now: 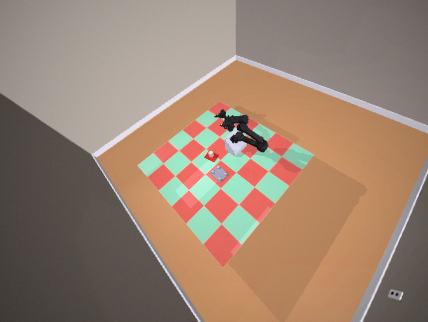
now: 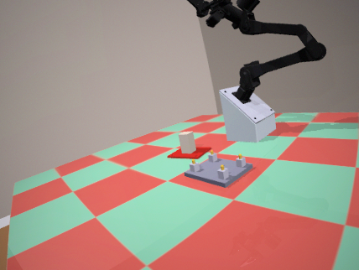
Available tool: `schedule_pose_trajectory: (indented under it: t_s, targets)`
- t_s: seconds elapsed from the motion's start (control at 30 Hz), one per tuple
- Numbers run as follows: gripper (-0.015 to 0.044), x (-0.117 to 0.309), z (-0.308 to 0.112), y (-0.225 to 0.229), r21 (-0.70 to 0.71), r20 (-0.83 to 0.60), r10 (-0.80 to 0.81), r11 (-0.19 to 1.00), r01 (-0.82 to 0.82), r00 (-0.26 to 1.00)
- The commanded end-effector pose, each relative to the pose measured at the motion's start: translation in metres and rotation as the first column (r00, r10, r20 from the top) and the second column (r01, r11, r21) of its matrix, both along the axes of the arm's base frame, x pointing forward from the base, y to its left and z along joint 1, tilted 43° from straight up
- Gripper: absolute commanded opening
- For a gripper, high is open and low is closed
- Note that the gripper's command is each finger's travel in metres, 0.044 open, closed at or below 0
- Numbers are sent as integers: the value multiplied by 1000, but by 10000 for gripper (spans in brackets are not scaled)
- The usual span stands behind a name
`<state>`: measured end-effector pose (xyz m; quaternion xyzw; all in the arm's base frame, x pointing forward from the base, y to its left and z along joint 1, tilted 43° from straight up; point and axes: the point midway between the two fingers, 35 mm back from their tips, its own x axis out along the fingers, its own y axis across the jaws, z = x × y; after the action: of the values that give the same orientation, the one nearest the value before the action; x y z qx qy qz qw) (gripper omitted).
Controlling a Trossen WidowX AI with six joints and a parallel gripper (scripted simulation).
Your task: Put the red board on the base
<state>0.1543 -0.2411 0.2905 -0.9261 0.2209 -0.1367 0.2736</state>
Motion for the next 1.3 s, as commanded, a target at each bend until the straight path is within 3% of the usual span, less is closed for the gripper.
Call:
schedule_pose_trajectory:
  t_s: [0.0,0.2,0.37,0.53,0.7,0.83,0.97,1.27]
  targets:
    - [440,37,-60,-29,550,48,45,833,-64,998]
    - [440,70,-130,-30,894,7,37,447,-23,999]
    - [440,91,-190,-12,994,-104,34,48,103,994]
    - [440,103,-247,22,899,-281,68,-331,287,957]
    - [440,101,-296,67,624,-498,158,-618,479,853]
    - [440,89,-326,108,307,-669,270,-748,589,693]
    - [440,75,-344,146,-11,-788,389,-784,621,477]
    - [440,74,-345,152,-57,-801,406,-784,619,441]
